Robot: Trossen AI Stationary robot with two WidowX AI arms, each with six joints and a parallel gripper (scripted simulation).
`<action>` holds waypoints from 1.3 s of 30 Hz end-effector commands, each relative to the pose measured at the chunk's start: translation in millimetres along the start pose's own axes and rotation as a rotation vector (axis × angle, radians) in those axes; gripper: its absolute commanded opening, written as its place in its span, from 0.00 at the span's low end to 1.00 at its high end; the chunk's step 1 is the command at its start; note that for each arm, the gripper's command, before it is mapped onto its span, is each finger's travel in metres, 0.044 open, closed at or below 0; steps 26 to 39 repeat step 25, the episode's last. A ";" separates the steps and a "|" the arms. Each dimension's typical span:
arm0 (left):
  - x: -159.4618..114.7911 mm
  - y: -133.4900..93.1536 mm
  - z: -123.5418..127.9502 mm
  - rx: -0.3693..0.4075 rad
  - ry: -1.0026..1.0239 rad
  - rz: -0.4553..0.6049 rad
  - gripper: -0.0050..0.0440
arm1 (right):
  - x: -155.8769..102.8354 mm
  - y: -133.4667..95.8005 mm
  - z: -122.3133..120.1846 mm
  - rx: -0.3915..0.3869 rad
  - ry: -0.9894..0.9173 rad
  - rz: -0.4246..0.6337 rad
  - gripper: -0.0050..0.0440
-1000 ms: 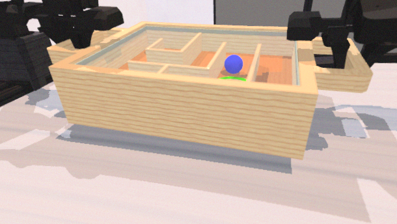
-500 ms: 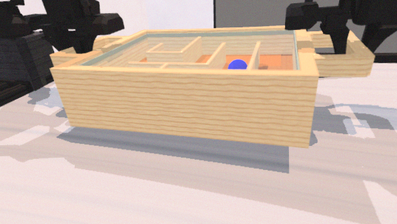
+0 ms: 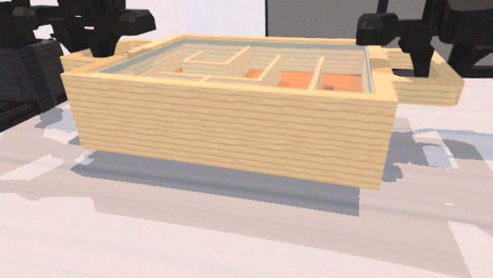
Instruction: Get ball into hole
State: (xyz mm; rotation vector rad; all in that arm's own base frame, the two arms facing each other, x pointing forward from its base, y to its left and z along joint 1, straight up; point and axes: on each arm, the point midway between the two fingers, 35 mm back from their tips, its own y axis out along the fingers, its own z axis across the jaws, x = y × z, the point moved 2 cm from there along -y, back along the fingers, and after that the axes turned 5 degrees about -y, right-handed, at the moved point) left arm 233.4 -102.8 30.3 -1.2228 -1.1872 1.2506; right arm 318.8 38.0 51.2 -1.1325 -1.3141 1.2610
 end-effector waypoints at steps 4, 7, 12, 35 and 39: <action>-1.0 4.3 -0.2 -0.022 -0.001 -0.018 0.14 | 0.6 -4.7 0.3 0.019 -0.001 0.018 0.14; -1.1 18.1 1.0 -0.017 0.000 -0.030 0.14 | 1.1 8.0 -1.3 0.013 0.000 0.029 0.14; -1.0 26.6 2.1 -0.014 0.001 -0.038 0.14 | 1.5 15.9 -2.0 0.009 0.001 0.035 0.14; -0.4 41.6 1.9 -0.014 0.001 -0.038 0.14 | 1.0 30.9 -1.9 0.009 0.000 0.036 0.14; -0.4 41.6 1.9 -0.014 0.001 -0.038 0.14 | 1.0 30.9 -1.9 0.009 0.000 0.036 0.14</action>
